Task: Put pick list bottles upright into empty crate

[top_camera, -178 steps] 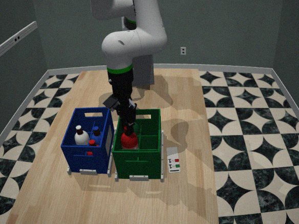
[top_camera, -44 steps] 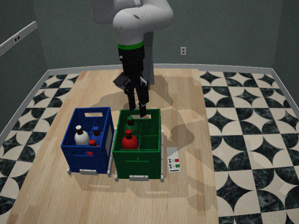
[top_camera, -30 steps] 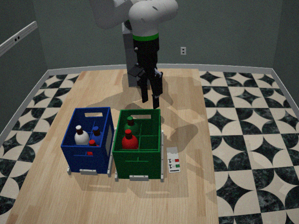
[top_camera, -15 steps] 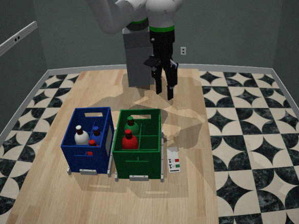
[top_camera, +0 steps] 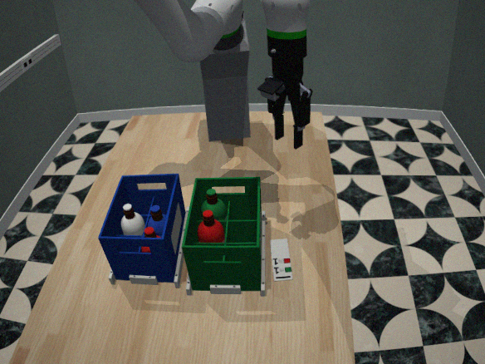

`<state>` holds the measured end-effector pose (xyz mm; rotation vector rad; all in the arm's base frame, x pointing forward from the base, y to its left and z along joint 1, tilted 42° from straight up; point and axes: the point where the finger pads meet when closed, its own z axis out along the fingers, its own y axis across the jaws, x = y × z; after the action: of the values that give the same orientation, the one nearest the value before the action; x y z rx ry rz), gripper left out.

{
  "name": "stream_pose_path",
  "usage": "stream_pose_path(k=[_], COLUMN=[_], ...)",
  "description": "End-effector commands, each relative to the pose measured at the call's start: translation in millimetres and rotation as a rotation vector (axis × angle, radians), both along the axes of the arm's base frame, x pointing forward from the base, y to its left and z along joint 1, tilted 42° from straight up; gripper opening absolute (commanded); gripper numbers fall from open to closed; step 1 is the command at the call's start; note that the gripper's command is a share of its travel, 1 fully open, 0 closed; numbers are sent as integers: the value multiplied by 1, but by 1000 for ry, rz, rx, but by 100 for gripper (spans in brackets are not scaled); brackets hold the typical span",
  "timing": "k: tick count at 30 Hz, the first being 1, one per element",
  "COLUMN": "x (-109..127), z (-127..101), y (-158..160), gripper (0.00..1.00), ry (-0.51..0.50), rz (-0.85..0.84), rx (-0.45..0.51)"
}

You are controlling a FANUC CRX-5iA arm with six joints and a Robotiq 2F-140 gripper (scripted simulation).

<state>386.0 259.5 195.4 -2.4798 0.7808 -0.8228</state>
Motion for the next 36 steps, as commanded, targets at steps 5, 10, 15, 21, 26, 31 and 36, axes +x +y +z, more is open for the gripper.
stream_pose_path(k=[5,10,15,21,26,31,36], x=[-21,-38,-55,-69,-87,-102,-102], z=[1,1,2,2,2,3,3], y=[21,39,58,72,90,107,107], gripper=[44,44,44,44,44,44,44], ry=[-2,-2,-2,-2,-2,-2,-2], rz=[-3,-3,-3,-3,-3,-3,-3], rx=[-1,-1,-1,-1,-1,-1,-1])
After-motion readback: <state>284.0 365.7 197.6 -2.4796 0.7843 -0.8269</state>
